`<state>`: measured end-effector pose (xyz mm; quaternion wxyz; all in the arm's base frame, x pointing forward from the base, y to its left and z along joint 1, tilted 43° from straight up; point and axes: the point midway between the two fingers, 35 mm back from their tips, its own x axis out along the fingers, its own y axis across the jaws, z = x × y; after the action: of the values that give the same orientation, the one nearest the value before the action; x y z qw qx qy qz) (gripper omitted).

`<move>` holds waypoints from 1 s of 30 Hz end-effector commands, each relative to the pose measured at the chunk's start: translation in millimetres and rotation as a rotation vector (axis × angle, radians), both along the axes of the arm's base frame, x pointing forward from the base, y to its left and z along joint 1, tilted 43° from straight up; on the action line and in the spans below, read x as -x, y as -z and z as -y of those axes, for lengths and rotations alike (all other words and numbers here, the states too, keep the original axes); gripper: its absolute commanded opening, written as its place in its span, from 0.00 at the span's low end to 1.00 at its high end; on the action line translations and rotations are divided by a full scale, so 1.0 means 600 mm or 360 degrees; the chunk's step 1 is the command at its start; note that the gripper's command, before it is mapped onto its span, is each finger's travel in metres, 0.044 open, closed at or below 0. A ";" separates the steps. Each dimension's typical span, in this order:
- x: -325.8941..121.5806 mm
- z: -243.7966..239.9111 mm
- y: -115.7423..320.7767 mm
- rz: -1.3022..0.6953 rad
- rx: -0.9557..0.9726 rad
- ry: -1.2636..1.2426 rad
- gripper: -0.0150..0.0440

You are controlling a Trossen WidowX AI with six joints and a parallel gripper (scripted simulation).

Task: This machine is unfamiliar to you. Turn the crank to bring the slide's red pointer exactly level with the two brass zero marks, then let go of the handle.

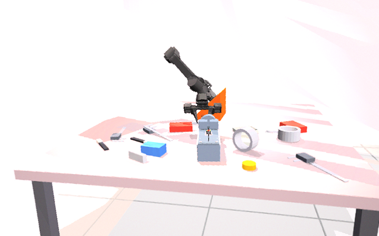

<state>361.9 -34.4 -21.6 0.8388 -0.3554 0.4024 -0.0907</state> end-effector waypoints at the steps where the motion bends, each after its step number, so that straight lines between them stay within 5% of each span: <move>1: 0.000 0.000 0.000 0.0001 0.0001 0.0001 0.79; 6: 0.000 0.000 0.000 0.0001 0.0001 0.0001 1.00; 30: -0.012 -0.138 -0.138 -0.0015 -0.0009 -0.0011 1.00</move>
<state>368.5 41.8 47.8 0.8357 -0.3573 0.4093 -0.0802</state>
